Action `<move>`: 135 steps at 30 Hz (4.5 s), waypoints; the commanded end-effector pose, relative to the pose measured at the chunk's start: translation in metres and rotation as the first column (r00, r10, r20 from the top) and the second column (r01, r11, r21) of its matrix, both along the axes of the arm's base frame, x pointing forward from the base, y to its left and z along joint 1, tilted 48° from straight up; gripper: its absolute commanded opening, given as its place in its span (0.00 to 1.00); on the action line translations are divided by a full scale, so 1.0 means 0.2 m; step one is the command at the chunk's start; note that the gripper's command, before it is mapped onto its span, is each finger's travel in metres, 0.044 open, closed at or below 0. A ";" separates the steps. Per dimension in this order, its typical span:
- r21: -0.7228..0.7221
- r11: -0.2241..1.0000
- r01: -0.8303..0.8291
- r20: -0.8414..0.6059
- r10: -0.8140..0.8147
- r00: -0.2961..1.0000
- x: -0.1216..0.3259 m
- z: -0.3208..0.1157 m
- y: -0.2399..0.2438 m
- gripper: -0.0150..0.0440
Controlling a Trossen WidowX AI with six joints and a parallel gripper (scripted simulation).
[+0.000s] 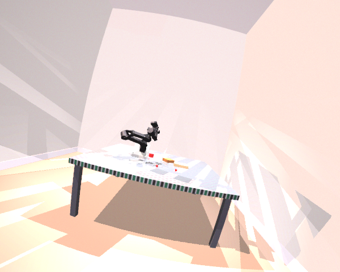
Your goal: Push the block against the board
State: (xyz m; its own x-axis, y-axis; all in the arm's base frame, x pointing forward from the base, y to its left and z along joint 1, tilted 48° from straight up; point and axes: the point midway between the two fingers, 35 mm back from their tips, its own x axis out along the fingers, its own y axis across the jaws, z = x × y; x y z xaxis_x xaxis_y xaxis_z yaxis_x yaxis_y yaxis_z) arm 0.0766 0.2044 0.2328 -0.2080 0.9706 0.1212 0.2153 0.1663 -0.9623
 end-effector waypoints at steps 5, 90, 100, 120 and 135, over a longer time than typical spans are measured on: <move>-0.056 0.998 0.038 -0.243 -0.051 0.969 0.12 0.02 0.06 0.25; -0.845 0.534 0.035 -0.073 -0.049 -0.996 1.07 -1.12 0.28 0.25; -0.924 0.383 0.020 0.064 0.206 -0.976 1.07 -1.30 0.20 0.25; -1.000 -0.031 0.003 -0.023 0.669 -0.743 1.03 -1.60 -0.03 0.25; -0.912 -0.408 0.039 -0.369 0.777 -0.510 1.00 -1.74 -0.21 0.25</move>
